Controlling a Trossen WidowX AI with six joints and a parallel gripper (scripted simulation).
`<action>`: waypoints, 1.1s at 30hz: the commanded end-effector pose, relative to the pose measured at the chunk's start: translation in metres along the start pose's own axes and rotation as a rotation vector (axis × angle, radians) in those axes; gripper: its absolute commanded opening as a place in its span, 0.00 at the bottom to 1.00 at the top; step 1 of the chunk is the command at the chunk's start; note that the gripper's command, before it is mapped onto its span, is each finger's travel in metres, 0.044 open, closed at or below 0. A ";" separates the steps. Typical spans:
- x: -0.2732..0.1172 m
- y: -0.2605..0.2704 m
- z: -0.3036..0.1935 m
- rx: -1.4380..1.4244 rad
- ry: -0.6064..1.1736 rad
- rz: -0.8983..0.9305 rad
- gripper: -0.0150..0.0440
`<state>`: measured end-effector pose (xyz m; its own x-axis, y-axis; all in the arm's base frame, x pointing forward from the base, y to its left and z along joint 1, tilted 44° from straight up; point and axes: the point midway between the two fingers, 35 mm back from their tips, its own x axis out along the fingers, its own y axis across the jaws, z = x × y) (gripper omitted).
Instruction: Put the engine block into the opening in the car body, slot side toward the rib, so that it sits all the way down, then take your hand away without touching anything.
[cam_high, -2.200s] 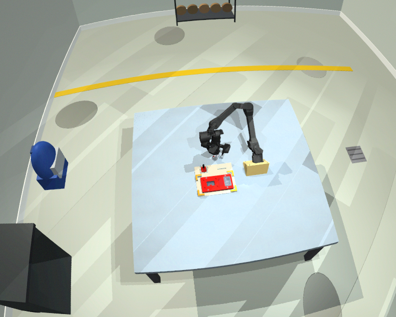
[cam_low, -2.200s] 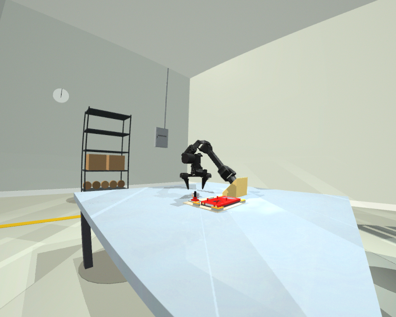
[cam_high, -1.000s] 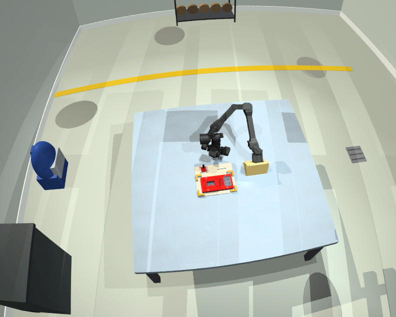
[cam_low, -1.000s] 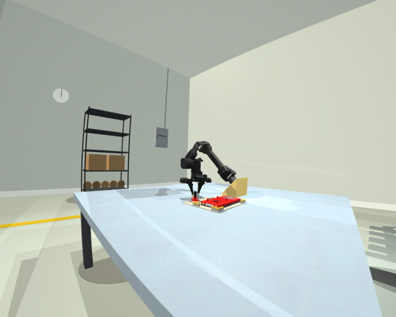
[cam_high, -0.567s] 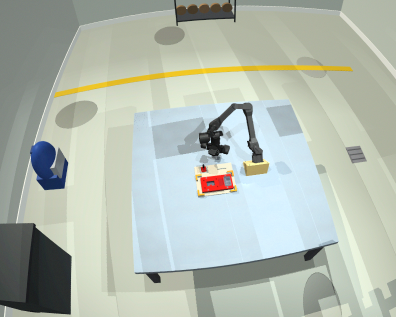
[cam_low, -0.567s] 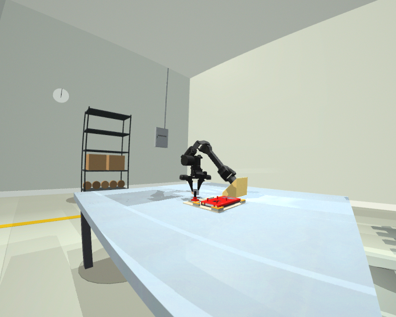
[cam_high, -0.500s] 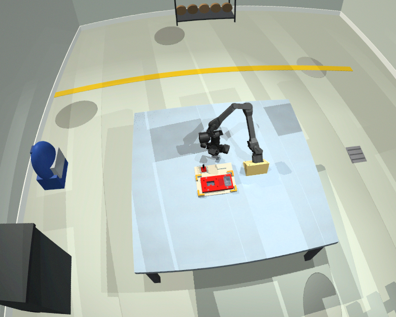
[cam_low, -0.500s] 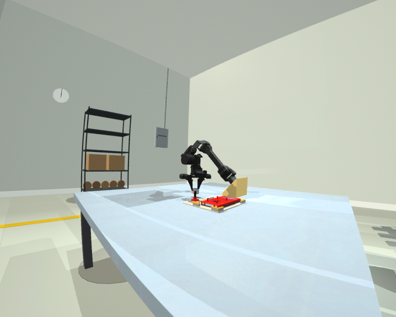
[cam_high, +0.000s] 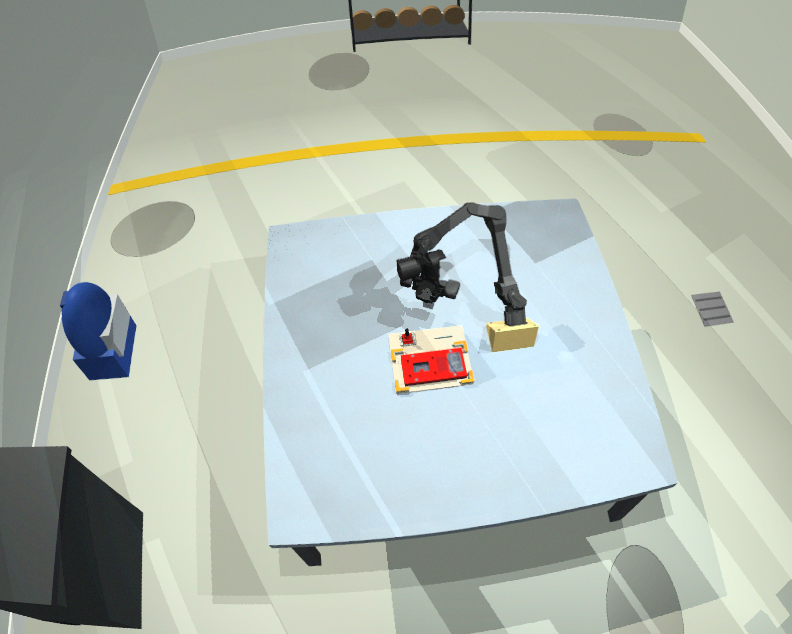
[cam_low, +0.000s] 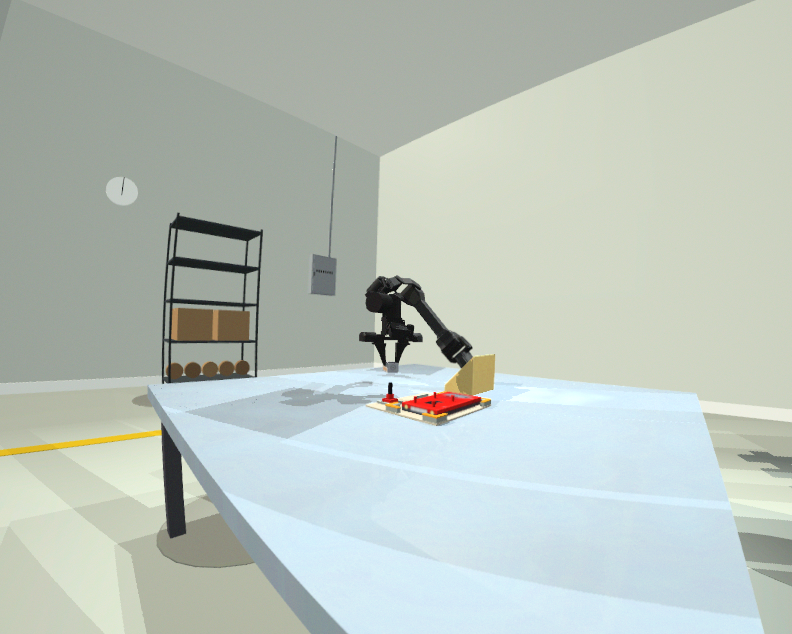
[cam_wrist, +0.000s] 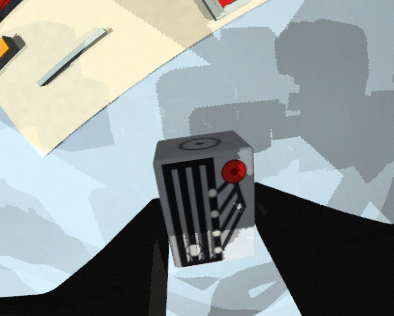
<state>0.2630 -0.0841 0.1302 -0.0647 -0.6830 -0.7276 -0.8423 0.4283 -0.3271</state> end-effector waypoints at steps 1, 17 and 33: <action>-0.013 0.001 0.000 0.003 -0.003 0.004 0.25; -0.052 0.006 -0.003 0.012 0.007 0.002 0.25; -0.042 0.002 0.044 0.239 0.002 0.002 0.25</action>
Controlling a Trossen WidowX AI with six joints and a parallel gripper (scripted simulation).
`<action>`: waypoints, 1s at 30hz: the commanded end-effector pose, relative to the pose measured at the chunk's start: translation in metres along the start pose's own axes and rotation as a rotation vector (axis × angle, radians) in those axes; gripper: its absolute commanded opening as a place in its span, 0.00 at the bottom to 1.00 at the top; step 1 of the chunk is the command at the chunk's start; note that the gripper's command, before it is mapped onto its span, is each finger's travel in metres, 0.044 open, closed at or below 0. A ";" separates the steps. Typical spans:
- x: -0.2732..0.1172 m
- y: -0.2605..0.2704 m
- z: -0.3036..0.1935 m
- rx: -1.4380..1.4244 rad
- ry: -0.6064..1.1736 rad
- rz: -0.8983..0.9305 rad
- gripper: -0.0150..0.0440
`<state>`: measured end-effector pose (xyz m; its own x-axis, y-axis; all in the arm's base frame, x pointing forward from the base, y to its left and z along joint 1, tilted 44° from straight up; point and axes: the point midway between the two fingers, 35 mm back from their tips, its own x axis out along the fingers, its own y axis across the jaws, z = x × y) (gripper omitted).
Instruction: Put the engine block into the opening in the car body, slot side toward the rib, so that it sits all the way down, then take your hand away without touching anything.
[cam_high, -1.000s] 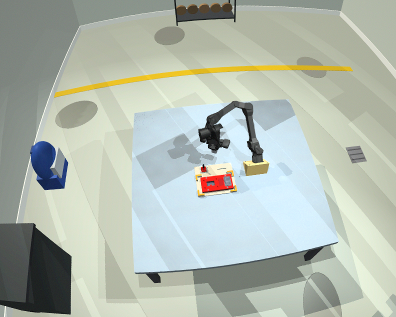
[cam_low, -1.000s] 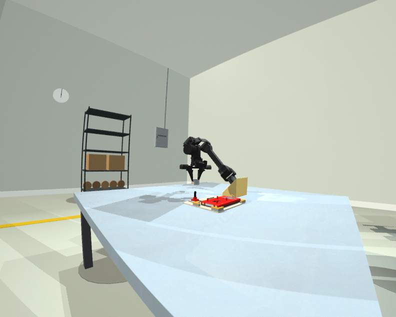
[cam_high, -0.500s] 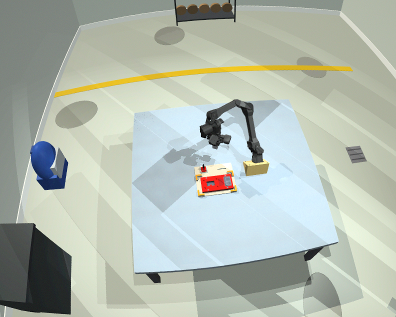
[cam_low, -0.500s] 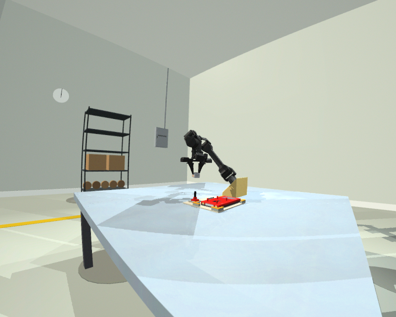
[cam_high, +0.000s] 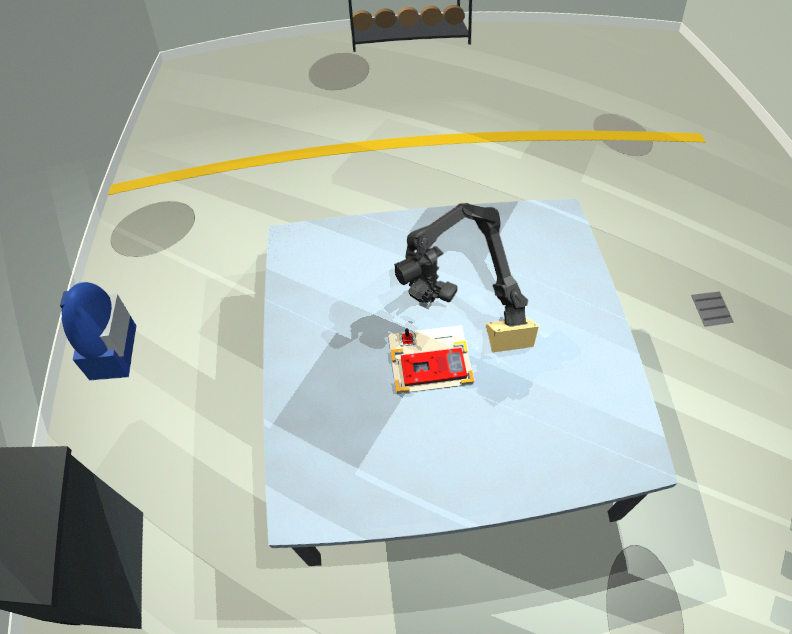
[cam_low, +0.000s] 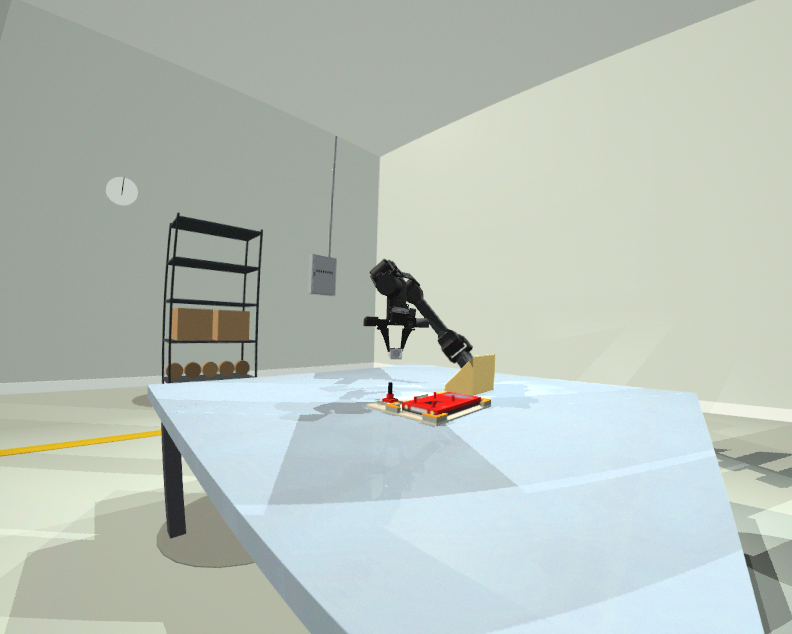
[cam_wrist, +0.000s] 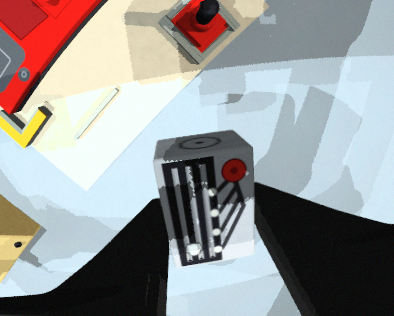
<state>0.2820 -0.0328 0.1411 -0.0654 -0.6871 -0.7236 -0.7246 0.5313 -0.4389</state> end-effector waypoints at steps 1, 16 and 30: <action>0.003 0.003 0.013 0.061 -0.003 0.006 0.25; 0.016 0.015 0.057 0.274 -0.005 0.007 0.25; 0.030 0.032 0.097 0.476 -0.006 0.008 0.25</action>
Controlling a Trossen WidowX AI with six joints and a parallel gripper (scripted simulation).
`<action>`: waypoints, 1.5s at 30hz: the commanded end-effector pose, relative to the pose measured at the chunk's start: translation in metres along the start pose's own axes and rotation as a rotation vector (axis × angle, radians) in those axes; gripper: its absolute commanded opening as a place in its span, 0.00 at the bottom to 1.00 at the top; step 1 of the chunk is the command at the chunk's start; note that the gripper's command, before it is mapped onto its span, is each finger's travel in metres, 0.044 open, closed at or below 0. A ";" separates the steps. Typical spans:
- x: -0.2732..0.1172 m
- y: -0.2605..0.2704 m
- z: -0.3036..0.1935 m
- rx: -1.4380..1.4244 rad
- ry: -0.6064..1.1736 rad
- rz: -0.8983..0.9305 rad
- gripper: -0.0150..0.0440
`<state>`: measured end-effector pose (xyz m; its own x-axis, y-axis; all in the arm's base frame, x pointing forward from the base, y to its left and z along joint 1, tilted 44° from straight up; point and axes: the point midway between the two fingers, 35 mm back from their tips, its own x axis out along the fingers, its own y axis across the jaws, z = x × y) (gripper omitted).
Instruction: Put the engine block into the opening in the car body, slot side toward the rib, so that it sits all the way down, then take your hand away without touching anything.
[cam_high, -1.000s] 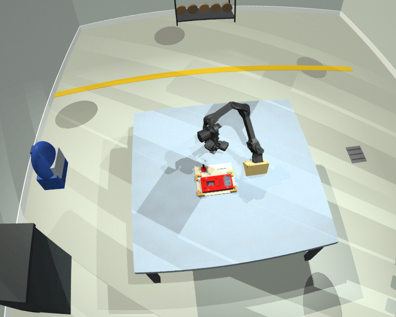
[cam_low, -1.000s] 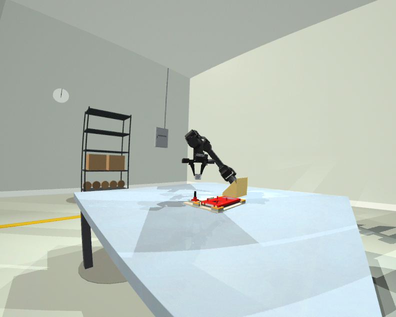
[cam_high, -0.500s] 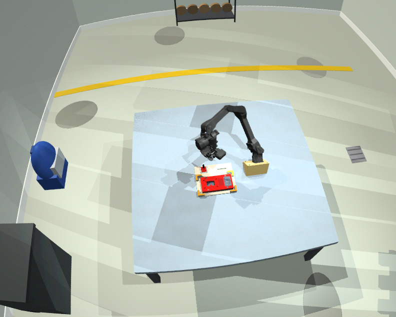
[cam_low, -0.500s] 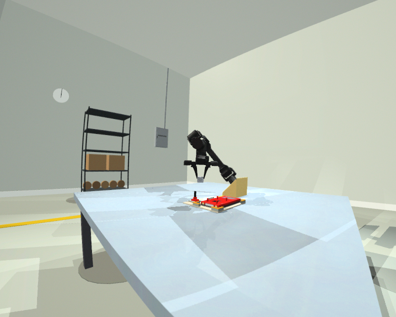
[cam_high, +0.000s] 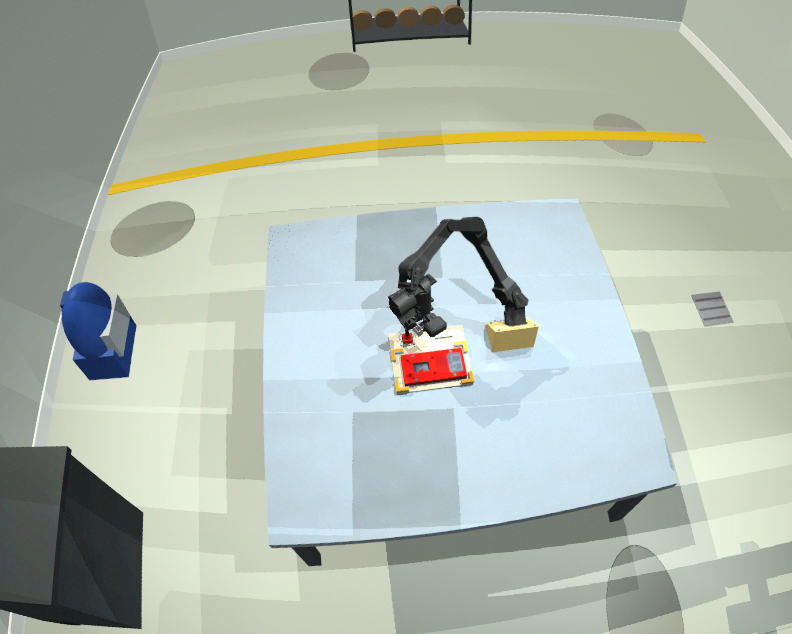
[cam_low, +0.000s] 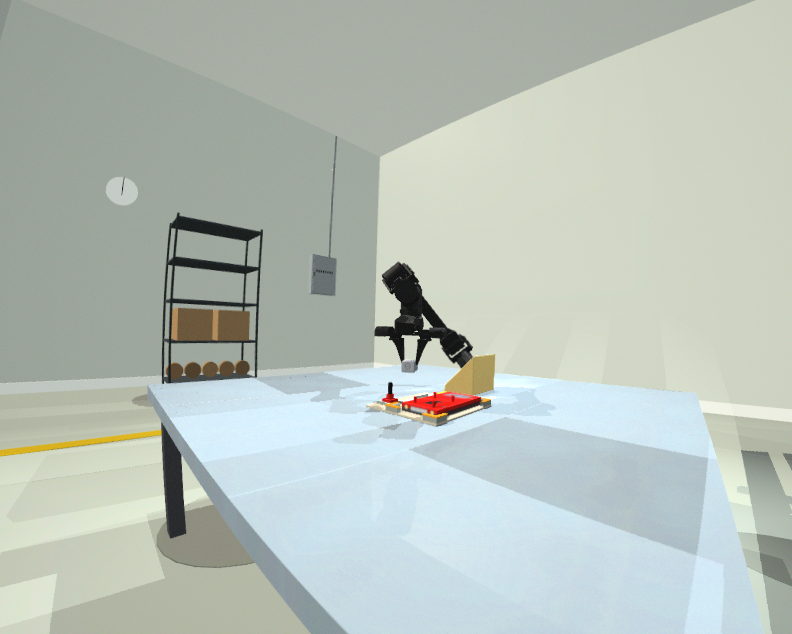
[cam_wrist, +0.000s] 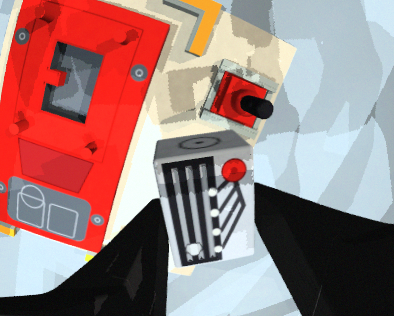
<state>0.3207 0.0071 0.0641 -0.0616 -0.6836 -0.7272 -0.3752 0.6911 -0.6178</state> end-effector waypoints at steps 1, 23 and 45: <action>0.005 0.010 0.009 0.063 0.001 0.006 0.25; 0.034 0.060 0.047 0.395 0.002 0.004 0.25; 0.044 0.076 0.059 0.502 0.001 0.004 0.52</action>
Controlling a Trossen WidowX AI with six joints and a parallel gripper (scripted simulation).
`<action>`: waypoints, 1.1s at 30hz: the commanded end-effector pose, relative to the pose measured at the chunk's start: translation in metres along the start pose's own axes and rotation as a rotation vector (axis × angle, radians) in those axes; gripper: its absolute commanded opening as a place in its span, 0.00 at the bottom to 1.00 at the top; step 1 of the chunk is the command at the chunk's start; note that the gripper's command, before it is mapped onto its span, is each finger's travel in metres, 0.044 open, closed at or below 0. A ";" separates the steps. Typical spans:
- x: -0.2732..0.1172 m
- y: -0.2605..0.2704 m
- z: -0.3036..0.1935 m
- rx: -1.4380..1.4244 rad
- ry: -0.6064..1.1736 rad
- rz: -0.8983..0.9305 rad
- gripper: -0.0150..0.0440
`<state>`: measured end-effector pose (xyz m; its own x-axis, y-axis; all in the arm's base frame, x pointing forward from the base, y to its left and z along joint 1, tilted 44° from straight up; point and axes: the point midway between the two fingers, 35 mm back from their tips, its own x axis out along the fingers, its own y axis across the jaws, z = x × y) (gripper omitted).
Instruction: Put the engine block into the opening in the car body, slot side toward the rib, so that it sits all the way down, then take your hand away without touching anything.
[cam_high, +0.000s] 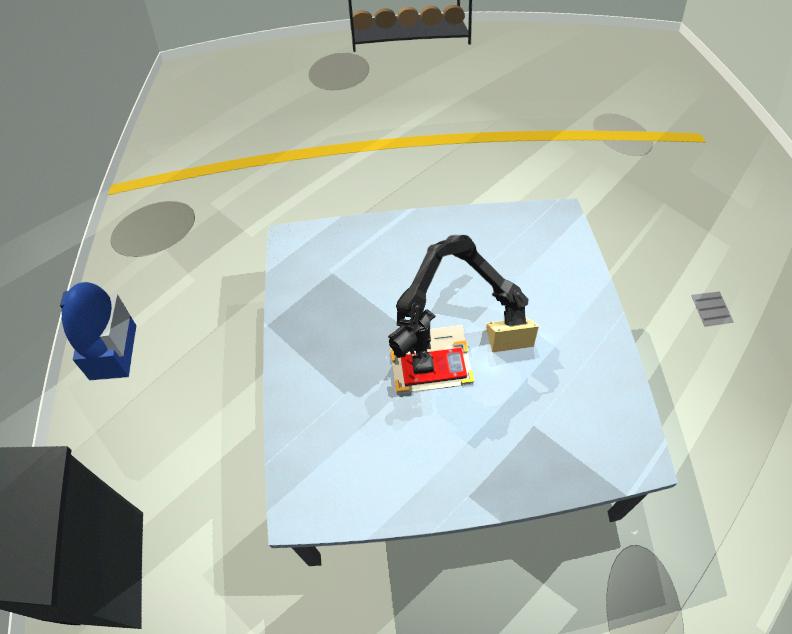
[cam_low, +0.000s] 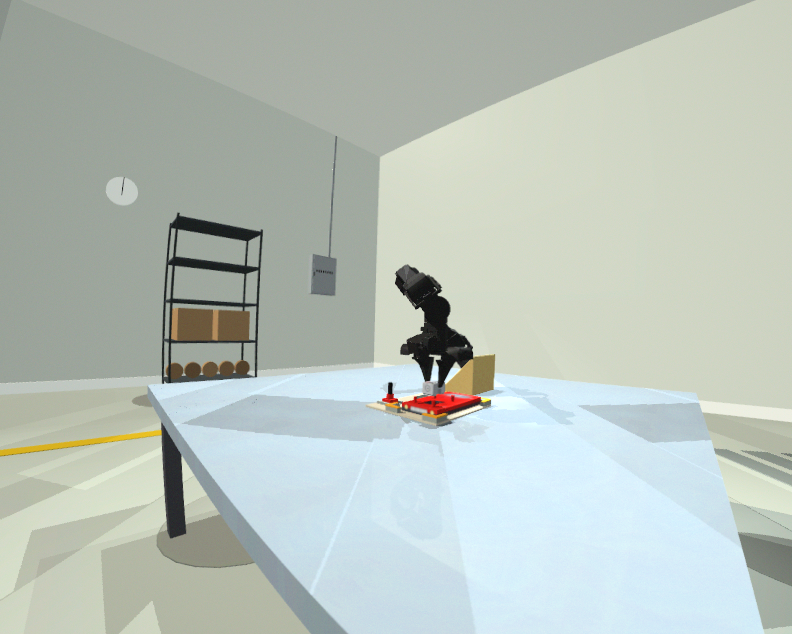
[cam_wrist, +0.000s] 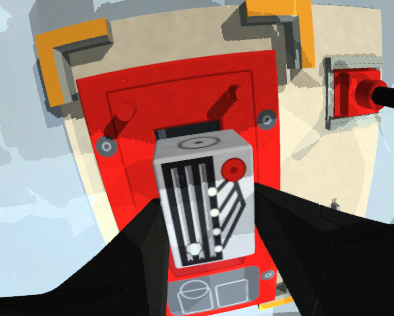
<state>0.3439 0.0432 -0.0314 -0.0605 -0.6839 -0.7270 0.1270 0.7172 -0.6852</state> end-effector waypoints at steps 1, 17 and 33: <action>0.000 0.001 0.000 -0.017 0.003 0.004 0.52; 0.000 0.001 -0.002 -0.024 0.003 0.004 0.52; 0.001 0.001 -0.002 -0.013 0.003 0.004 0.52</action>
<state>0.3424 0.0438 -0.0322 -0.0602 -0.6841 -0.7269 0.1101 0.7192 -0.6860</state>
